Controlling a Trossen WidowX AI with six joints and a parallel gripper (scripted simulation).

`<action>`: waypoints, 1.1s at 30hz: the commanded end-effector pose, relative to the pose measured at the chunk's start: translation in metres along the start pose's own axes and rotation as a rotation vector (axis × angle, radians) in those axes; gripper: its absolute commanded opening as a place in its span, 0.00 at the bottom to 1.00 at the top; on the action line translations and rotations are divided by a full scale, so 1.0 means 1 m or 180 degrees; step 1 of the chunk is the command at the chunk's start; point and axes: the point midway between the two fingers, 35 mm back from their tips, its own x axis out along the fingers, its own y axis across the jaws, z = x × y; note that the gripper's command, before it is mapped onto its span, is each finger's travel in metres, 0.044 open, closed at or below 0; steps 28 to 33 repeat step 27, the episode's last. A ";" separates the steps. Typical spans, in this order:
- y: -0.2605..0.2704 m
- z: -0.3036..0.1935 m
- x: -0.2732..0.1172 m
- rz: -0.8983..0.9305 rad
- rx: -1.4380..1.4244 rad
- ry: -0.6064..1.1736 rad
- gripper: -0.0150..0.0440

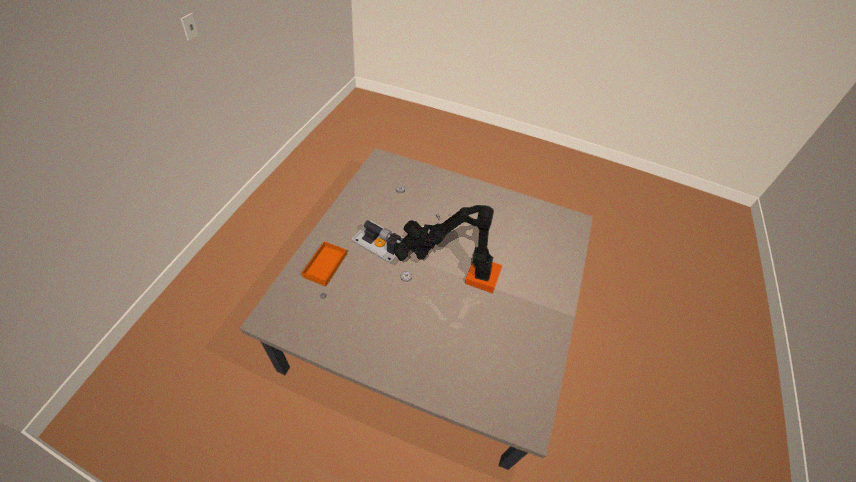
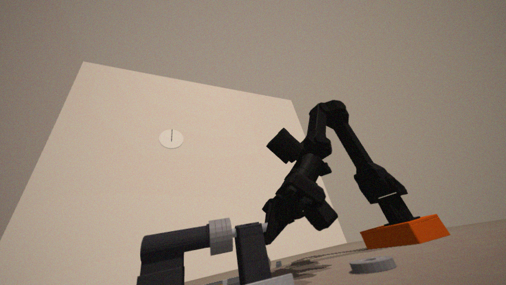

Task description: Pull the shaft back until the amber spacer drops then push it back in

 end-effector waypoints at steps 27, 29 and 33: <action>0.000 -0.001 -0.004 0.0003 -0.0004 -0.0012 0.88; 0.000 -0.001 -0.004 0.0003 -0.0004 -0.0012 0.88; 0.000 -0.001 -0.004 0.0003 -0.0004 -0.0012 0.88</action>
